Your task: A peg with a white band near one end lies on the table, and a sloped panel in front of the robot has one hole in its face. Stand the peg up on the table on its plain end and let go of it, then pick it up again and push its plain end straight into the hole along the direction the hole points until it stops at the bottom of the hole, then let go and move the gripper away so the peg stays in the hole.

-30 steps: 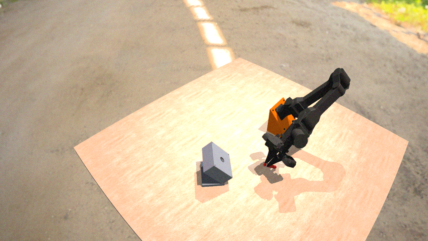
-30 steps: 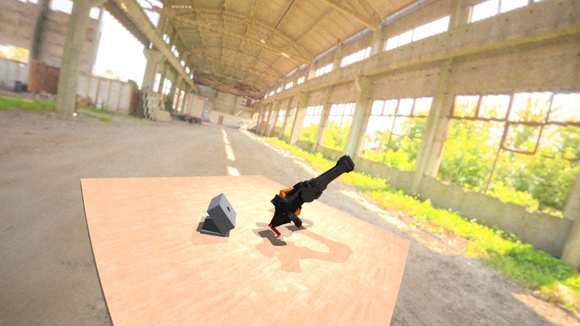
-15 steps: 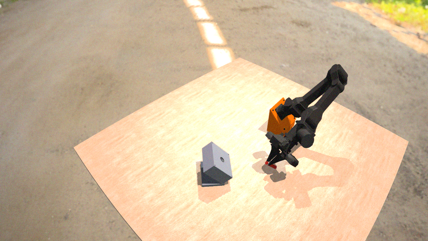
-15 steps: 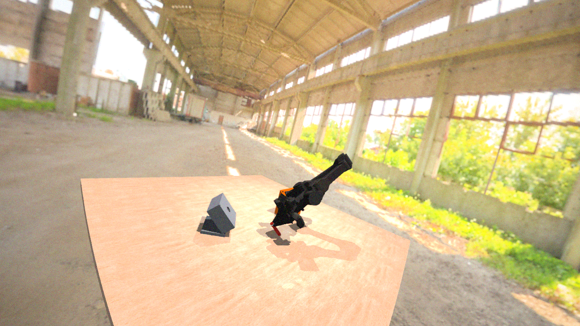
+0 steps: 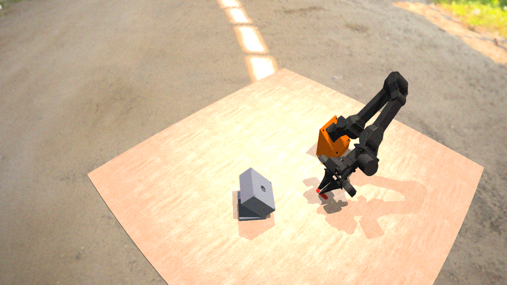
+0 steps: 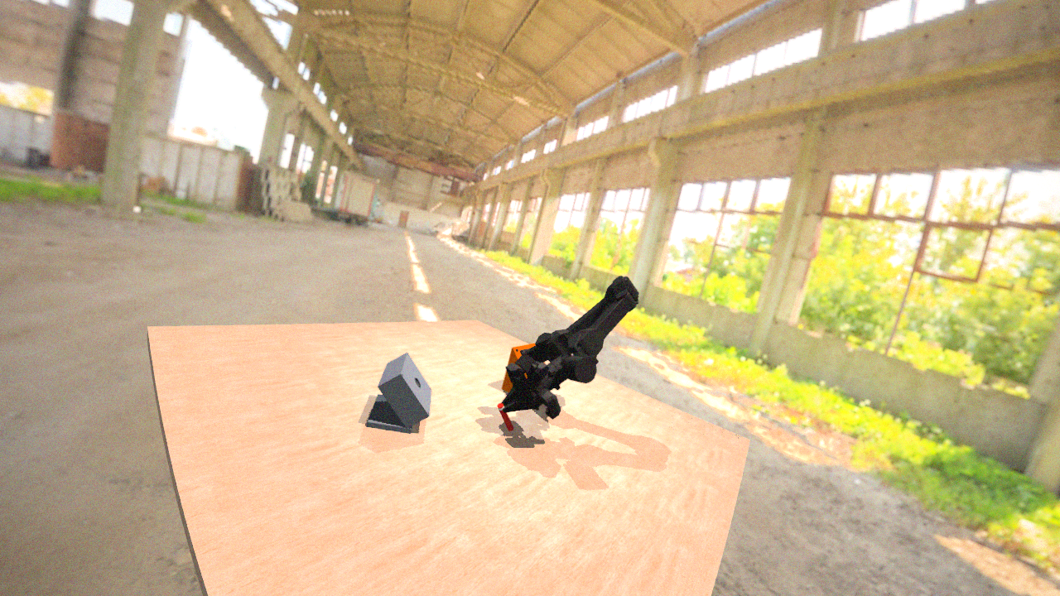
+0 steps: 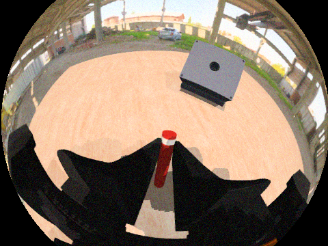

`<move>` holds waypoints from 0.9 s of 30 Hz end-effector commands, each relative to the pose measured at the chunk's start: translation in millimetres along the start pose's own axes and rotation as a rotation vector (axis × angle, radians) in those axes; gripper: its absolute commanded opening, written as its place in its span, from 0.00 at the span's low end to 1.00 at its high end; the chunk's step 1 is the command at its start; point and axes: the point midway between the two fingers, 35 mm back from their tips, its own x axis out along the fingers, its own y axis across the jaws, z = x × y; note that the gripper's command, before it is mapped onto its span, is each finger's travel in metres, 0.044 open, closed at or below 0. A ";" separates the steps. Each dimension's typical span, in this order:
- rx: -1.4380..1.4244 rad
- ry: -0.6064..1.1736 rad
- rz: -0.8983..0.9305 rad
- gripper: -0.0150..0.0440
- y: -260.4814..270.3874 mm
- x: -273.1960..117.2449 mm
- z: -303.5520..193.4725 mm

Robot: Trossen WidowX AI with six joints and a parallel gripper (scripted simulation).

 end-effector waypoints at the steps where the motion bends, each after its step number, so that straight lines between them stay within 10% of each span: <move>1: 0.005 -0.031 -0.006 0.34 -3.2 -1.8 -2.1; 27: 0.008 -0.256 -0.007 0.34 -3.6 -16.1 -12.7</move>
